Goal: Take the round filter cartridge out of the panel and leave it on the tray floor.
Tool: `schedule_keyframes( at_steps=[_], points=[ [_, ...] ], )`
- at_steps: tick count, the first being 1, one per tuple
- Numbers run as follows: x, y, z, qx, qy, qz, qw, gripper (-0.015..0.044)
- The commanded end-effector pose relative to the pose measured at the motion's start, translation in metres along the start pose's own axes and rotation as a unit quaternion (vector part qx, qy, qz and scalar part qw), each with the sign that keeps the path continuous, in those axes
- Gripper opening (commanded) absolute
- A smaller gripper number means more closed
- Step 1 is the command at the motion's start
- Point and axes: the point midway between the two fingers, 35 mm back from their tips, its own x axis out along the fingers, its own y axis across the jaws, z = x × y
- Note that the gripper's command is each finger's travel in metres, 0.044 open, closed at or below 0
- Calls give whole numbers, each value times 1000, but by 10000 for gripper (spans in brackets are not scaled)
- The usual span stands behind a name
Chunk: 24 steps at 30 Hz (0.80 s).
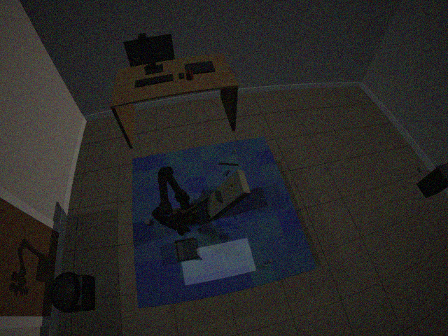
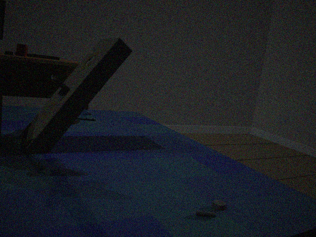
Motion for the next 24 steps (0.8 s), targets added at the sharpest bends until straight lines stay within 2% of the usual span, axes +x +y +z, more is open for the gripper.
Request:
schedule_keyframes(
  at_steps=[1, 12, 24],
  points=[
    [40, 2, 60, 173, -40, 78, 981, 108],
    [76, 28, 167, 440, -40, 232, 867, 108],
    [70, 69, 284, 646, 66, 382, 658, 108]
  ],
)
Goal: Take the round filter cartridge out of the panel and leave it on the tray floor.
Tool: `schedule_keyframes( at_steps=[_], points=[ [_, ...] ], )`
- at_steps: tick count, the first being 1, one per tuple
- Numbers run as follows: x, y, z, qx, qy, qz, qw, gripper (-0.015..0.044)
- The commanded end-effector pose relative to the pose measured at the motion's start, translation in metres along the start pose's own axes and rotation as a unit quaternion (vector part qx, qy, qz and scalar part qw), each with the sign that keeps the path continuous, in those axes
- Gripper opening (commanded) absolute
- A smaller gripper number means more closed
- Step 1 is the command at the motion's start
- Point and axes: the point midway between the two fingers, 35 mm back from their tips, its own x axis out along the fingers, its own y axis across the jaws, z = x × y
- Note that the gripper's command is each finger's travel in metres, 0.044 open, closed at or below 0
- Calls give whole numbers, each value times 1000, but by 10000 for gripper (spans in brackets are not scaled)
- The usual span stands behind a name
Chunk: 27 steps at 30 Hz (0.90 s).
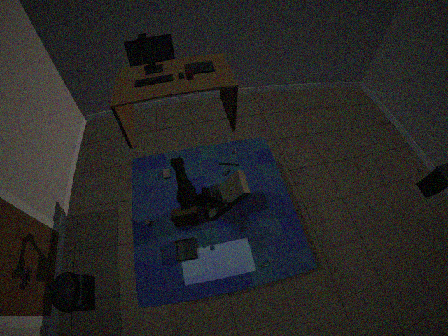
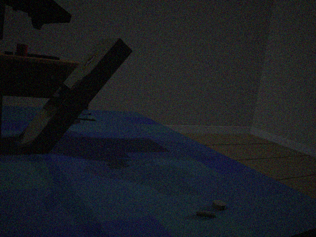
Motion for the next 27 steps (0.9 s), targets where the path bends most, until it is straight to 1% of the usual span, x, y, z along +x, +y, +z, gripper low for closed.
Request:
schedule_keyframes(
  at_steps=[1, 10, 27],
  points=[
    [26, 69, 5, 178, 73, 56, 980, 108],
    [40, 157, -4, 379, 188, 85, 902, 108],
    [44, 159, -6, 383, 191, 84, 900, 108]
  ],
)
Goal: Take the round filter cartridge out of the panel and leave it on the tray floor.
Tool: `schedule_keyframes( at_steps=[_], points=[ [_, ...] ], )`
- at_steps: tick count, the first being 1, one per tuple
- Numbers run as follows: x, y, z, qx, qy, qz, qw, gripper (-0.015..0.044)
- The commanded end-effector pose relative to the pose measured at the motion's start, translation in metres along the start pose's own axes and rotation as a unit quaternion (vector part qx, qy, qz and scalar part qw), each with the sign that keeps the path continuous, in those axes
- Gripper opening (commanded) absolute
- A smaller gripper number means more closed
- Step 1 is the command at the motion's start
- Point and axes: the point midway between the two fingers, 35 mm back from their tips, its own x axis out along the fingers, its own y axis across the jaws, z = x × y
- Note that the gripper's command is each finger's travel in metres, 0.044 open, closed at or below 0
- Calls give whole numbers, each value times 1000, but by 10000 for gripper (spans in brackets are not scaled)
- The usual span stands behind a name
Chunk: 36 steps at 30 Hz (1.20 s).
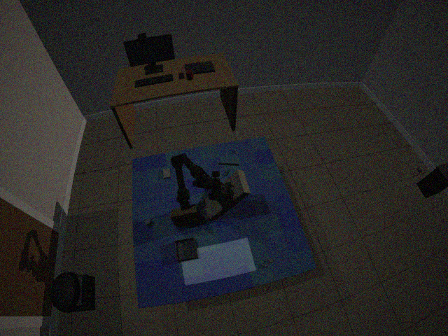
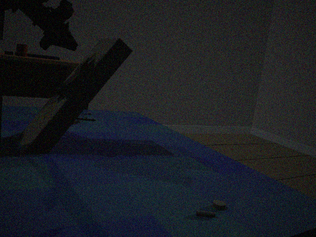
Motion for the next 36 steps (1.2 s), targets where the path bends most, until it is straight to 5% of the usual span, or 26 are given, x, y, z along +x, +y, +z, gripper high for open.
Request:
schedule_keyframes(
  at_steps=[1, 36],
  points=[
    [4, 0, 0, 2, 0, -4, 1000, 108],
    [55, 1, -1, 2, 0, -1, 1000, 108]
  ],
)
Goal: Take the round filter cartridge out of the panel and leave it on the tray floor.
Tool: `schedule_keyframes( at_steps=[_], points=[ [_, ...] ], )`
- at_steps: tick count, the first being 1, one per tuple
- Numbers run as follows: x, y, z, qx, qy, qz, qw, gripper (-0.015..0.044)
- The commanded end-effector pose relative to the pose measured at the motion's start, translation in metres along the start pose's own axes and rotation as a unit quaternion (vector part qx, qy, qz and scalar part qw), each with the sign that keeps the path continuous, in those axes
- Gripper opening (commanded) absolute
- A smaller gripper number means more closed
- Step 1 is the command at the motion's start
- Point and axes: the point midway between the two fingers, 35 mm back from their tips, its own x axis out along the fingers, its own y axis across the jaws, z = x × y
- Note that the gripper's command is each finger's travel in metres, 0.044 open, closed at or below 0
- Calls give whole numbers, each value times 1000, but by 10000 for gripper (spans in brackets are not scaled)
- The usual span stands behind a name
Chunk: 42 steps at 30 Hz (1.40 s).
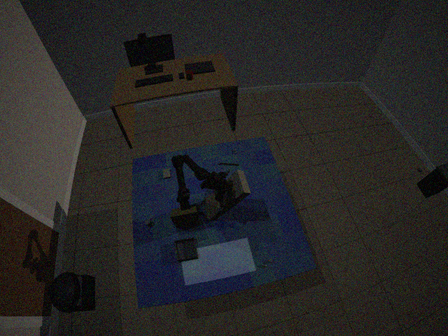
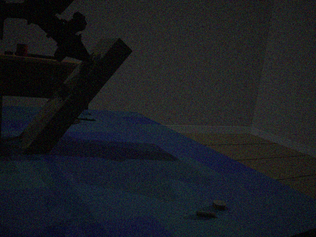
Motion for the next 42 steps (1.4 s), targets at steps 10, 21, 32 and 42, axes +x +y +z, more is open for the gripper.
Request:
schedule_keyframes(
  at_steps=[10, 21, 32, 42],
  points=[
    [2, -2, 0, 3, -2, -2, 1000, 108],
    [2, -2, 1, 3, -2, -2, 1000, 108],
    [4, -2, 1, 3, -2, -1, 1000, 108],
    [5, -2, 1, 3, -2, -1, 1000, 108]
  ],
)
